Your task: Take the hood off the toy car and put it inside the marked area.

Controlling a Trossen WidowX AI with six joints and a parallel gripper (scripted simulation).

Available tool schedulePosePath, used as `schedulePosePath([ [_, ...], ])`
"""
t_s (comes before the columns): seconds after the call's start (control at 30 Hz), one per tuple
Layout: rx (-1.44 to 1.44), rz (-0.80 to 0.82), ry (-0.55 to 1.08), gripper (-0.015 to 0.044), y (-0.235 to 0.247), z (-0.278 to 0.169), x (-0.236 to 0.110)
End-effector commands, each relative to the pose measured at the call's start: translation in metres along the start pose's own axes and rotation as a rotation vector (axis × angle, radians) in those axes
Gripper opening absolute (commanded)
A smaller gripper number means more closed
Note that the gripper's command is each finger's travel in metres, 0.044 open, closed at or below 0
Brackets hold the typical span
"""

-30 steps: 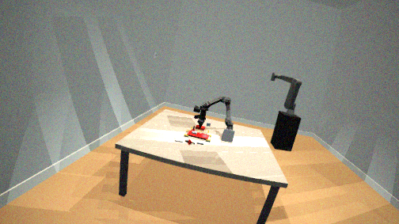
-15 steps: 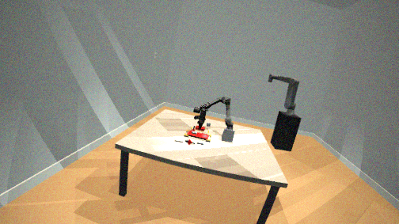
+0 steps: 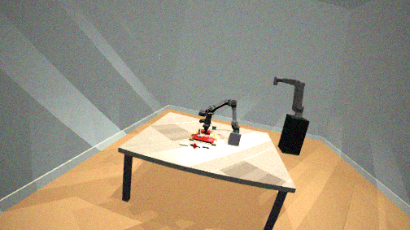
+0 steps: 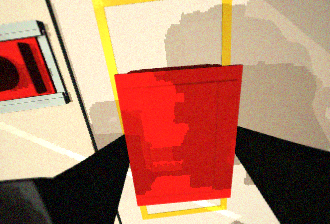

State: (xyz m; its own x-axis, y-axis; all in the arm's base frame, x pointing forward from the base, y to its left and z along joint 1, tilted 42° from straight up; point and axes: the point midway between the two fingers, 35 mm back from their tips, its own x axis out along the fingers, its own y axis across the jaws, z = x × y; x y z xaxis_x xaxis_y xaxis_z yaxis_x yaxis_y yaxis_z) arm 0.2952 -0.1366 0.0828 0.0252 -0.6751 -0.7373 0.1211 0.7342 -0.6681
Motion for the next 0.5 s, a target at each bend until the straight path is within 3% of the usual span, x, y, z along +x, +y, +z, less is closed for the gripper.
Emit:
schedulePosePath([
  [0.0,0.001,0.0,0.0,0.0184,0.0,0.0,0.0],
  [0.33,0.001,0.0,0.0,0.044,0.0,0.0,-0.002],
  [0.47,0.001,0.003,0.002,0.044,0.001,0.002,-0.022],
])
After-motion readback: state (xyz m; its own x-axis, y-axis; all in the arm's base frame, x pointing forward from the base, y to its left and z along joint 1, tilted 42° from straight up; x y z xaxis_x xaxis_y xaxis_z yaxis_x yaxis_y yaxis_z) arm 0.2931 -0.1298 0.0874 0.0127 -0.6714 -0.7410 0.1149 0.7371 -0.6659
